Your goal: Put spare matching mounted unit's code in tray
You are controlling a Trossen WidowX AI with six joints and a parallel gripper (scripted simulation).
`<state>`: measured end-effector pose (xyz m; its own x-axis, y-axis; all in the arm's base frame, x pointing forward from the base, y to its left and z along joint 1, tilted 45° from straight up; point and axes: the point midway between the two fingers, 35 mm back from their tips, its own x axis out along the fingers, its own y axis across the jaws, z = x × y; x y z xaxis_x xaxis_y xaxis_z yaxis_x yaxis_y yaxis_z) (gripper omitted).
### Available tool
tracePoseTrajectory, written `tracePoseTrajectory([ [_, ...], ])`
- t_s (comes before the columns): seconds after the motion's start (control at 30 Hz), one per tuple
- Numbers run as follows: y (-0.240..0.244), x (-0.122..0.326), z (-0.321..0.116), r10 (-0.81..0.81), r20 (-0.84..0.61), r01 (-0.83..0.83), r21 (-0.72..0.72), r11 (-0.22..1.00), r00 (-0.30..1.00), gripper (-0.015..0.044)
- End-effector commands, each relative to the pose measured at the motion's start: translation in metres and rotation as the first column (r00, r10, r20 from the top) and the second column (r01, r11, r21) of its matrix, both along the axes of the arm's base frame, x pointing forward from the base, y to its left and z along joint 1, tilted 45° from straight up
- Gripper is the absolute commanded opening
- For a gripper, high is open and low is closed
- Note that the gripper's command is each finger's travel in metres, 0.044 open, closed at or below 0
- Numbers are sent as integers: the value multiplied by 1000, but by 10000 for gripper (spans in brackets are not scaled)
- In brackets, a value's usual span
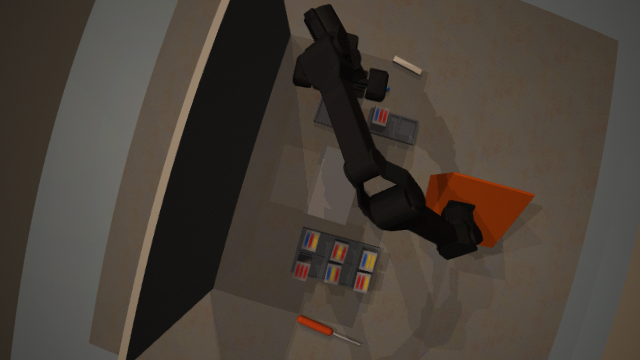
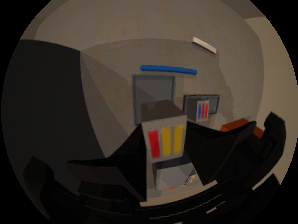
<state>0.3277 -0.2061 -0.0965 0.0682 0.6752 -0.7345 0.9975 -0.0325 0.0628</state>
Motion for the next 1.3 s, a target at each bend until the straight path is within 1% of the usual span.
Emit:
tracePoseTrajectory([
  [0.0,6,-2,-5,-4,-11,4,12,1000,1000,0],
  [1.27,27,0,-27,-4,-10,4,14,1000,1000,0],
])
